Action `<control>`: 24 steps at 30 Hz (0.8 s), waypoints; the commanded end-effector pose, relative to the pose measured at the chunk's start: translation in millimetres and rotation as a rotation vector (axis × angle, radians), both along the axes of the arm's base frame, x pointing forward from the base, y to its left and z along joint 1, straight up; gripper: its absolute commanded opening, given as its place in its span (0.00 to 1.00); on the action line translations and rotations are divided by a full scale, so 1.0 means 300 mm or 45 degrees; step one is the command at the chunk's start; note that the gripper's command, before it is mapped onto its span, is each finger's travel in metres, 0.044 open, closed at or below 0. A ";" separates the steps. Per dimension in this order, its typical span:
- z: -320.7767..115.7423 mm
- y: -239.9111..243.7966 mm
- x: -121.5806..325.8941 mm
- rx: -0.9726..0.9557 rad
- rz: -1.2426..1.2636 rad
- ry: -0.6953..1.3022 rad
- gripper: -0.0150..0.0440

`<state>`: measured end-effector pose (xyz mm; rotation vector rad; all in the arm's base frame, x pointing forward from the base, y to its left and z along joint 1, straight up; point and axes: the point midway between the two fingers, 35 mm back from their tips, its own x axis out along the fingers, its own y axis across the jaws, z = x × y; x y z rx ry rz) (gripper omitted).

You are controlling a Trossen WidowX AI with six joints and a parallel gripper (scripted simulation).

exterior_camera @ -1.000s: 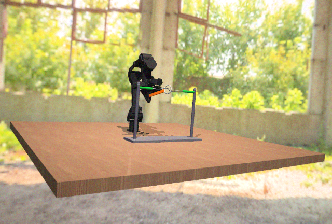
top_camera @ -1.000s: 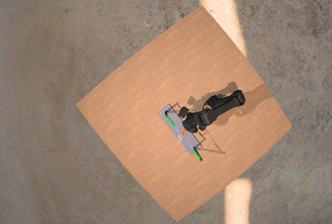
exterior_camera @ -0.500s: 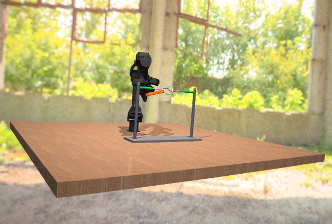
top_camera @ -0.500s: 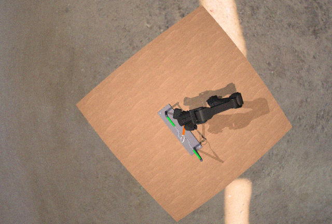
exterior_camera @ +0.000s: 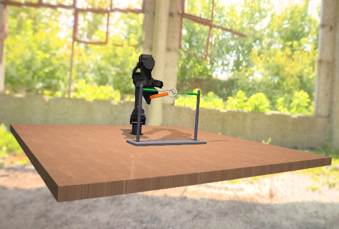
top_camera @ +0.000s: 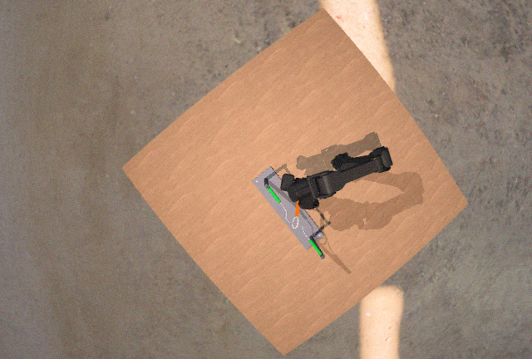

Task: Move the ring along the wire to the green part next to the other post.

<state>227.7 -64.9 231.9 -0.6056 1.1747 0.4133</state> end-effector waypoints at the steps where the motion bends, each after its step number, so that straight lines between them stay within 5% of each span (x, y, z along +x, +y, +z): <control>1: -0.015 0.036 -0.027 0.045 -0.068 -0.007 0.00; 24: -0.068 0.304 -0.116 0.349 -0.661 -0.045 0.00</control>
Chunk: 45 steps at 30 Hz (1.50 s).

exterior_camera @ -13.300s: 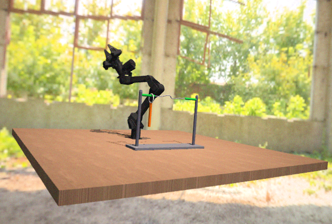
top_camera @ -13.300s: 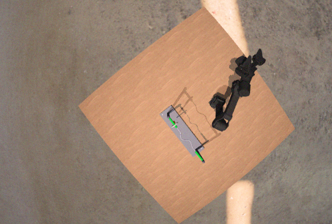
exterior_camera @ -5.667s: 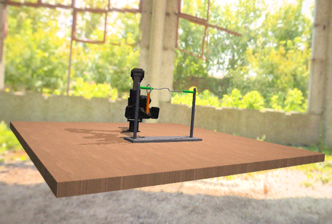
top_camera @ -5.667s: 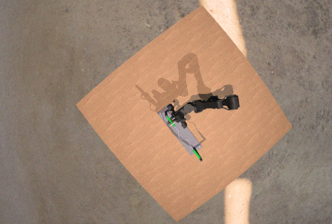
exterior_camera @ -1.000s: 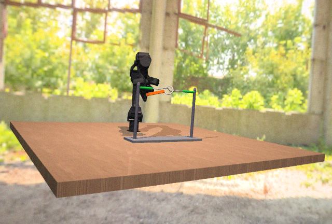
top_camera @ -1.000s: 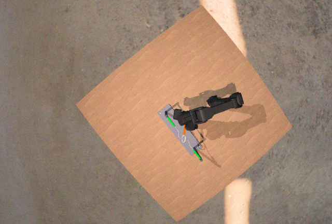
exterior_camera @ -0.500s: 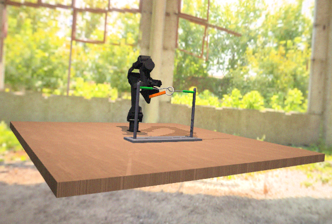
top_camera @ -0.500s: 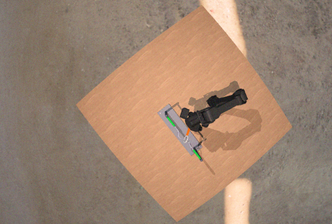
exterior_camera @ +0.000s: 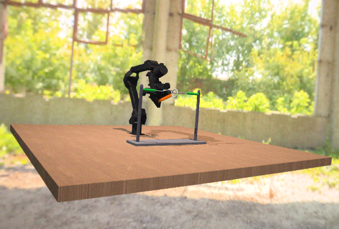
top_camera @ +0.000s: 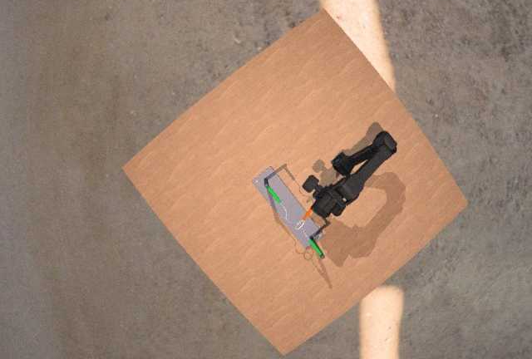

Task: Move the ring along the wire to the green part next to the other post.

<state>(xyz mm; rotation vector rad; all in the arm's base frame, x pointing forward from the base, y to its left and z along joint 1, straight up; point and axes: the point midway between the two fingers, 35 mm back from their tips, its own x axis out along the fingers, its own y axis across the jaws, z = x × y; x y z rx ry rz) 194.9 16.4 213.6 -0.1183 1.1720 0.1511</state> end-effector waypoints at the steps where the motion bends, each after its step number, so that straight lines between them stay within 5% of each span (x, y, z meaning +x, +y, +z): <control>1: -0.008 0.043 -0.007 0.046 -0.100 -0.007 0.00; 22: 0.005 0.299 0.030 0.300 -0.580 -0.049 0.00; 45: -0.085 0.284 0.090 0.233 -0.347 -0.372 0.00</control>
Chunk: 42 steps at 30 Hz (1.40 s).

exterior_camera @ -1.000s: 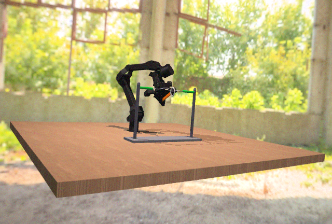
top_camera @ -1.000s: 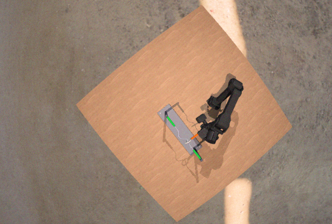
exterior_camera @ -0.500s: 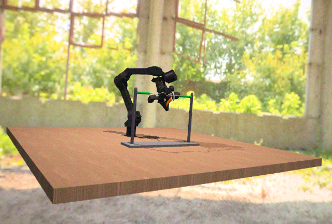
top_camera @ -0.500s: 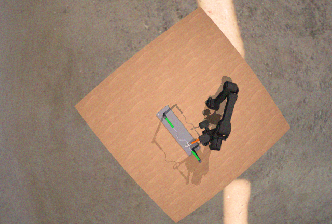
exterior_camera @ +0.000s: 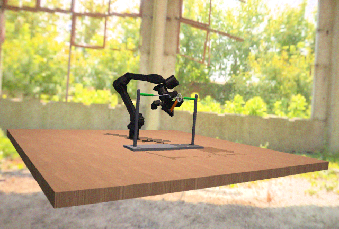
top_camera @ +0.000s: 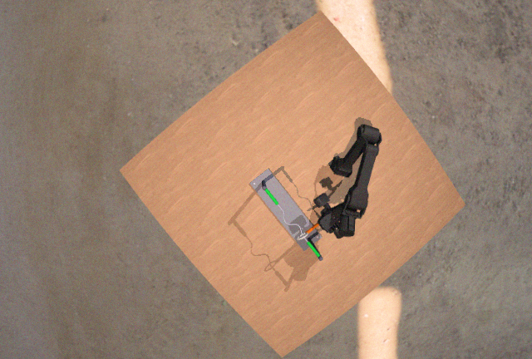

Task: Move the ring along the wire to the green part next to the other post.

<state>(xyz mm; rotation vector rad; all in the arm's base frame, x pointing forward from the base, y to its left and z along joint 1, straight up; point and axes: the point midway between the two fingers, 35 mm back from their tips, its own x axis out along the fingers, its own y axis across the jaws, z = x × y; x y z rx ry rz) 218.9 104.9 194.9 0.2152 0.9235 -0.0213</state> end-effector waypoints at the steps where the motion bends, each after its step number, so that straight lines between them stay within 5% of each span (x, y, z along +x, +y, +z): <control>1: -0.029 -0.012 0.015 -0.043 0.049 -0.098 0.00; 42: -0.138 0.072 0.148 -0.137 0.181 -0.613 0.00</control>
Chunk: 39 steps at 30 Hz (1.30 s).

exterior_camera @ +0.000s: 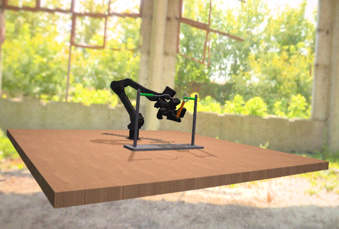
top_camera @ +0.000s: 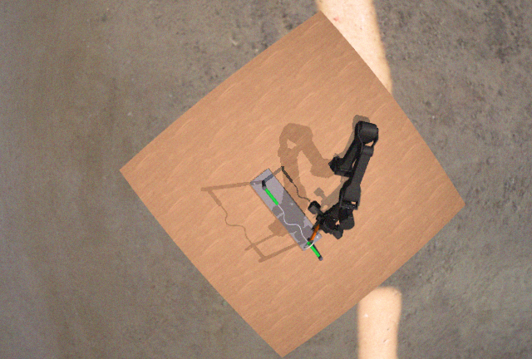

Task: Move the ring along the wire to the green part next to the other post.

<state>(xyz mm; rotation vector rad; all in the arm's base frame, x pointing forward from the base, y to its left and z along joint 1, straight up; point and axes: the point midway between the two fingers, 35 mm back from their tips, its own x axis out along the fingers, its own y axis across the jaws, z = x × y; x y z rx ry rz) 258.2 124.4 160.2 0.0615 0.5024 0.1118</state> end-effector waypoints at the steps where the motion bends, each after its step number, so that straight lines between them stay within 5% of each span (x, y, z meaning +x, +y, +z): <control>1: -0.026 0.010 0.024 -0.014 -0.003 -0.085 0.00; 39: -0.080 0.034 0.040 -0.013 -0.004 -0.137 0.00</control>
